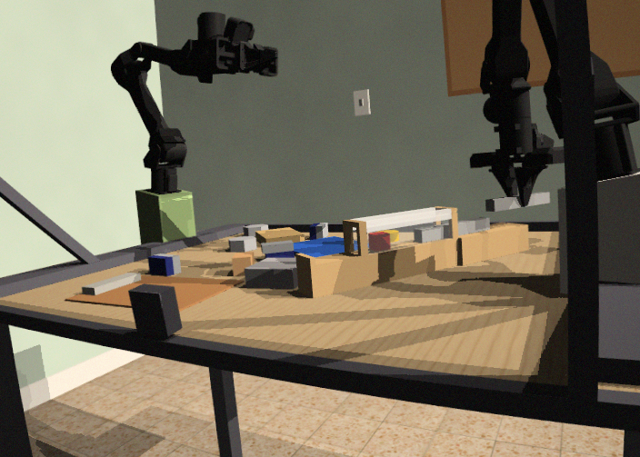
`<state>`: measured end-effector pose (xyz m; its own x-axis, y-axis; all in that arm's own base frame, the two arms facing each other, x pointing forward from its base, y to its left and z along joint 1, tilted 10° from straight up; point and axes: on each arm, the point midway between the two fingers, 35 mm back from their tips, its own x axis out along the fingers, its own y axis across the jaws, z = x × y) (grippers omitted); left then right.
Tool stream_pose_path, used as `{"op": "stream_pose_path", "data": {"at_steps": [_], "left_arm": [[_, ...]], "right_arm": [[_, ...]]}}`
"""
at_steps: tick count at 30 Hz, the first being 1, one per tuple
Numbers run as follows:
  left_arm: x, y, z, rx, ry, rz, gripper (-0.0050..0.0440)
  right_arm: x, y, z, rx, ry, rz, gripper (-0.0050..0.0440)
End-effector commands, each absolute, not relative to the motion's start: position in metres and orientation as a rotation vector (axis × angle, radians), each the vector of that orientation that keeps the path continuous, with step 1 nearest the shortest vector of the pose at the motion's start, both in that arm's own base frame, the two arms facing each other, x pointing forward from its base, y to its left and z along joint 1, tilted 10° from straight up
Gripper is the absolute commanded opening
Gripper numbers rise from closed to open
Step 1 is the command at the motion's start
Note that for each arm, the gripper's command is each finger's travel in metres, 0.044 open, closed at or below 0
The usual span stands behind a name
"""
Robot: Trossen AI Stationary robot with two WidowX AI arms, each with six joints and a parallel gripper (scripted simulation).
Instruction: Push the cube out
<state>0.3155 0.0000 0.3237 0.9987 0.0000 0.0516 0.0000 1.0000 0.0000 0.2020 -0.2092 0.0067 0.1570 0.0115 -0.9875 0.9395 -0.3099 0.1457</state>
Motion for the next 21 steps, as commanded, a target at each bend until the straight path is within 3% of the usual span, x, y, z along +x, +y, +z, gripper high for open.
{"op": "stream_pose_path", "data": {"at_steps": [1, 21], "left_arm": [[0.3136, -0.0003, 0.3316, 0.003, -0.072, -0.002, 0.0000], [0.3136, -0.0003, 0.3316, 0.003, -0.072, -0.002, 0.0000]], "right_arm": [[0.2040, -0.2103, 0.0125, 1.528, 0.936, -1.289, 0.0000], [0.2072, -0.2117, 0.0121, 1.527, 0.918, -1.286, 0.0000]]}}
